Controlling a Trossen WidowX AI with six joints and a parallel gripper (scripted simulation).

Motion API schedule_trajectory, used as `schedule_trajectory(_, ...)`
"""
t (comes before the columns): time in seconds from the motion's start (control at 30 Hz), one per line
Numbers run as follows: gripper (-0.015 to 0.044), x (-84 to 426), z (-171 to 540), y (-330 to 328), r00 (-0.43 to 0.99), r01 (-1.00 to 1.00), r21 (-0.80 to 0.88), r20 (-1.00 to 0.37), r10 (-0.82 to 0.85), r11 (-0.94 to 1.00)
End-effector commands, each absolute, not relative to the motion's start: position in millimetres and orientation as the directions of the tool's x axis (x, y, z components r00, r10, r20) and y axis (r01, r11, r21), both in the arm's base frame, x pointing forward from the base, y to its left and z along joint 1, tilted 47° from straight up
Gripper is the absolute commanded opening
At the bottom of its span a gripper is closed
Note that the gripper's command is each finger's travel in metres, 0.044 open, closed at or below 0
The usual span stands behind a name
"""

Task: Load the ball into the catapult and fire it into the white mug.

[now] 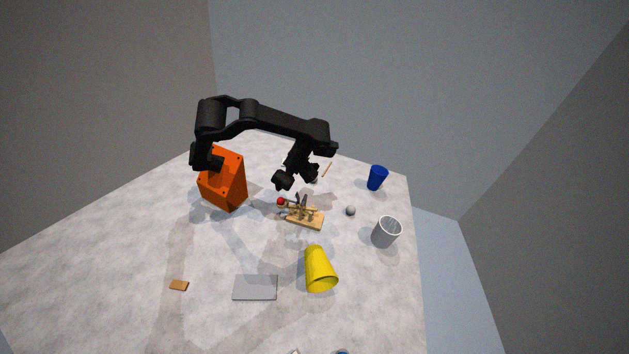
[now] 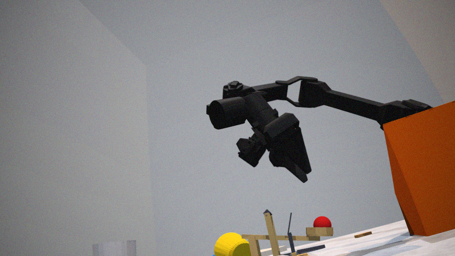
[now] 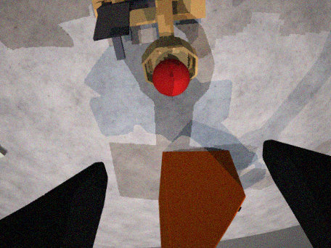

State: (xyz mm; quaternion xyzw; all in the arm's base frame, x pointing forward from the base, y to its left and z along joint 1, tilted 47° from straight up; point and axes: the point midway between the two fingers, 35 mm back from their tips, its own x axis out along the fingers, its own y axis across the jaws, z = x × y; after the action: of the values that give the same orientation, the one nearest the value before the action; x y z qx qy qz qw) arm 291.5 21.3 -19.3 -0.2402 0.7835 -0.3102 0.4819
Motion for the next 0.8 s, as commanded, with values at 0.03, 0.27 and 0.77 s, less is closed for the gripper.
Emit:
schedule_trajectory(0.03, 0.044, 294.6, -11.4, 32.2, -0.401, -0.078, -0.714, -0.617, -0.677, 0.696)
schedule_trajectory(0.27, 0.044, 351.2, -27.5, 45.1, -0.226, -0.111, -0.644, -0.726, -0.65, 0.757)
schedule_trajectory(0.77, 0.044, 498.0, -22.5, 78.0, 0.249, -0.189, -0.618, -0.782, -0.571, 0.763)
